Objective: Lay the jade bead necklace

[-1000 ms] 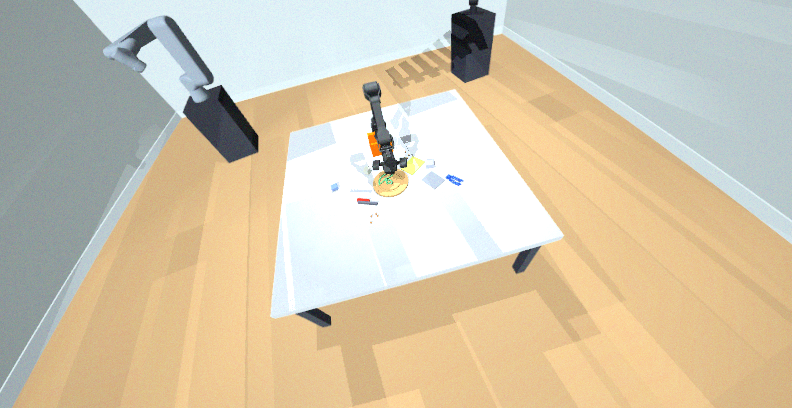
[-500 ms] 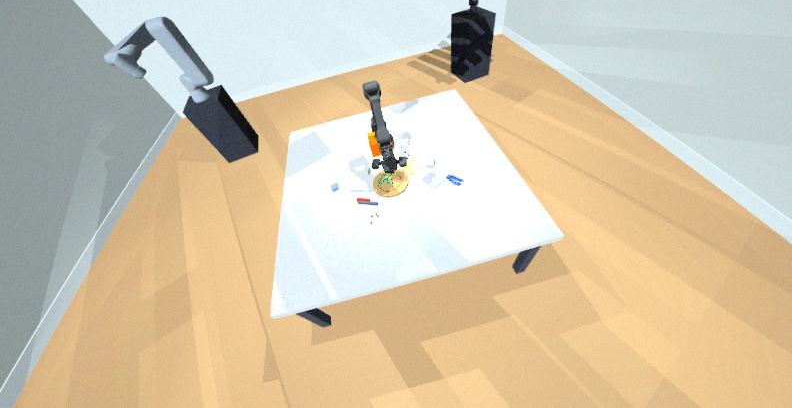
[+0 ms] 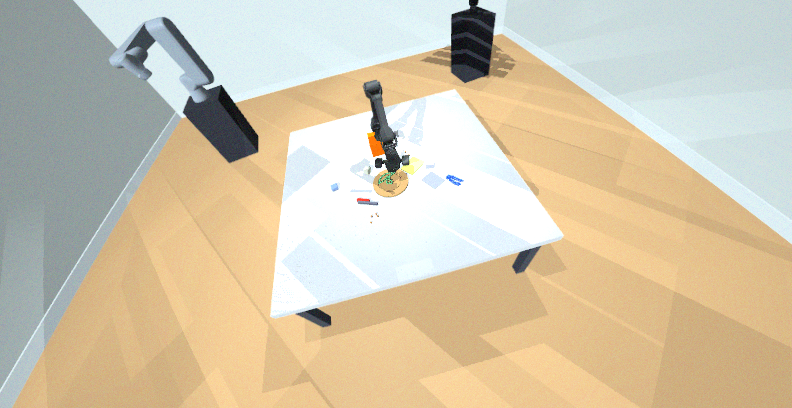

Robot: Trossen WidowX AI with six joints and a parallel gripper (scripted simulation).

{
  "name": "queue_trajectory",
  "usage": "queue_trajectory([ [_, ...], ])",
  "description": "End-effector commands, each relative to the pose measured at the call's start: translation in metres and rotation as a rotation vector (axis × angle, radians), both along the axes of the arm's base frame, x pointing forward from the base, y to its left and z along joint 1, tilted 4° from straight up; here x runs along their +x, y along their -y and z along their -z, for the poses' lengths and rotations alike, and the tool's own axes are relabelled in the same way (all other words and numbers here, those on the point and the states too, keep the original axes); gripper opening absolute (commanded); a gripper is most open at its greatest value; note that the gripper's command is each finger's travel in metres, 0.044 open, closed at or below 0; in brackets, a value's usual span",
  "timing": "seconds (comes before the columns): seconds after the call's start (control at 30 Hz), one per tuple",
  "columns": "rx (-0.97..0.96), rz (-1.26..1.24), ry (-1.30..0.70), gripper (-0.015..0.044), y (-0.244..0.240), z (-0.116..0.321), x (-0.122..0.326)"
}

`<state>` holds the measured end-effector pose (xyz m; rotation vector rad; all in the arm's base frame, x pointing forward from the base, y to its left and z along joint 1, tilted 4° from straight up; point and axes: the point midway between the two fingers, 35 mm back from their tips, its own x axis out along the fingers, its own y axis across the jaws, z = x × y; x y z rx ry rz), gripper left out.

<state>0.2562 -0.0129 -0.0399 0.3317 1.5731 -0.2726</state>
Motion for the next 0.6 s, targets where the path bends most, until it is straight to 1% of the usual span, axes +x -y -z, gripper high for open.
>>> queue_trajectory([
  [0.0,0.005,0.005,-0.01,0.0,-0.0013,0.007,-0.0032],
  [0.57,0.005,0.005,-0.01,0.0,-0.0015,0.0111,-0.0034],
])
